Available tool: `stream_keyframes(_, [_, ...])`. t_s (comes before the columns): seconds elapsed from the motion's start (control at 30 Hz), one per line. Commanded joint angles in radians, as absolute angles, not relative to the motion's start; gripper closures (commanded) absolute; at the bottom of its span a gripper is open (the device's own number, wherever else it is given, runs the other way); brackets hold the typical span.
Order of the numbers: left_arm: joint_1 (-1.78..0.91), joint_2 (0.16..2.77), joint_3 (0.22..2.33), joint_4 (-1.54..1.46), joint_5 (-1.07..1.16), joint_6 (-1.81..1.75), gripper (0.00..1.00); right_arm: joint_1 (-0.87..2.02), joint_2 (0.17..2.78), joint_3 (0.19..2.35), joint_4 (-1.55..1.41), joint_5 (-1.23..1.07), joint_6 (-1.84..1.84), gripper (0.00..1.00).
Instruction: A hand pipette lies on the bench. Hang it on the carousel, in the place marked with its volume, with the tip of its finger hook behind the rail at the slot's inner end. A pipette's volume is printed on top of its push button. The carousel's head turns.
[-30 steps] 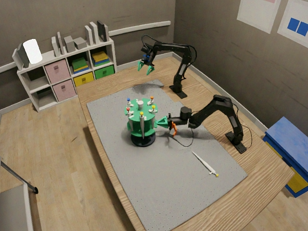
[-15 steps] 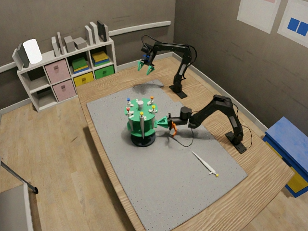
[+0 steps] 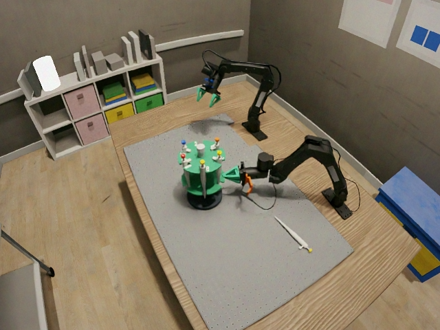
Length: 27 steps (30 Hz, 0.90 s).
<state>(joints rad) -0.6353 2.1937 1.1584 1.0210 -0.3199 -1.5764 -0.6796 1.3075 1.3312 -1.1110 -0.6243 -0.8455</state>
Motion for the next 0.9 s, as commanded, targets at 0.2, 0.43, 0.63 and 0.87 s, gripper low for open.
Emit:
stream_keyframes(0.2, [-0.586,2.146,1.123,1.05,-0.204,-1.562,1.0,-0.691,1.317,1.341,-1.102,-0.648,-0.856,0.0])
stream_keyframes(0.43, [-0.536,2.139,1.119,1.054,-0.088,-1.562,1.0,-0.691,1.317,1.341,-1.102,-0.648,-0.856,0.0])
stream_keyframes(0.63, [-0.532,2.136,1.143,1.05,-0.083,-1.563,1.0,-0.691,1.317,1.341,-1.102,-0.648,-0.856,0.0])
stream_keyframes(0.87, [-0.532,2.137,1.143,1.052,-0.088,-1.563,1.0,-0.691,1.317,1.341,-1.102,-0.648,-0.856,0.0])
